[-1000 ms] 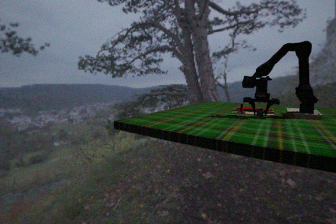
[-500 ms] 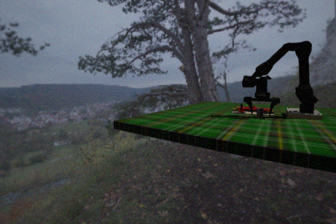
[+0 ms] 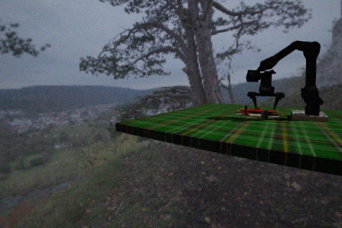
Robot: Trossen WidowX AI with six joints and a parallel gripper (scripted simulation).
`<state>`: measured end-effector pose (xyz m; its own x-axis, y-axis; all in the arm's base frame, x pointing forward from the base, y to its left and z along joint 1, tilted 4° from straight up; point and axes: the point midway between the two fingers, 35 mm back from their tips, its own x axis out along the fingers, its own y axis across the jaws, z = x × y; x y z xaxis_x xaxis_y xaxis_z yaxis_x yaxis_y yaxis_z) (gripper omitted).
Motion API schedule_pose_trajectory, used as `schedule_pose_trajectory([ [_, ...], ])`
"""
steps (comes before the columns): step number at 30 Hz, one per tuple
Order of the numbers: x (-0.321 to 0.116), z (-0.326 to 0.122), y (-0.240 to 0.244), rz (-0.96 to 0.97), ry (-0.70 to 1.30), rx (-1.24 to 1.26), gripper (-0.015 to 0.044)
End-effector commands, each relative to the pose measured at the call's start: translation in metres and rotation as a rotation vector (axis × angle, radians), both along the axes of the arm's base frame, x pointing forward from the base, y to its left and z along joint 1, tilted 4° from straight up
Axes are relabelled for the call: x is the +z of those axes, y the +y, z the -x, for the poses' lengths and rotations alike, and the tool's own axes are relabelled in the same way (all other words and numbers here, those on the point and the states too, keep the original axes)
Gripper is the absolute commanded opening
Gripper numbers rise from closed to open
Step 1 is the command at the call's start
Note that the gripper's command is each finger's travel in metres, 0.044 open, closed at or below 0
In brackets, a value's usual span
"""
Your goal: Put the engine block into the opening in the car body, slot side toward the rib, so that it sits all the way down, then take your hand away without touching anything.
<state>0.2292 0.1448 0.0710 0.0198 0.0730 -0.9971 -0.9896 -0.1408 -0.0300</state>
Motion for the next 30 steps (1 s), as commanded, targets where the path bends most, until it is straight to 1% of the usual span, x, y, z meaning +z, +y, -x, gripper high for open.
schedule_pose_trajectory([
  [1, -0.001, 0.000, 0.000, 0.001, 0.001, 0.000, 0.0440],
  [9, 0.002, 0.000, 0.000, 0.000, 0.001, 0.000, 0.0440],
  [12, 0.027, 0.000, -0.002, -0.004, 0.001, 0.002, 0.0440],
  [13, 0.029, 0.000, -0.002, -0.005, 0.001, 0.003, 0.0440],
  [18, 0.029, 0.000, -0.003, -0.005, 0.001, 0.003, 0.0440],
  [22, 0.015, 0.000, -0.002, -0.005, 0.001, 0.003, 0.0440],
  [30, 0.009, -0.001, -0.001, -0.005, 0.002, -0.001, 0.0440],
])
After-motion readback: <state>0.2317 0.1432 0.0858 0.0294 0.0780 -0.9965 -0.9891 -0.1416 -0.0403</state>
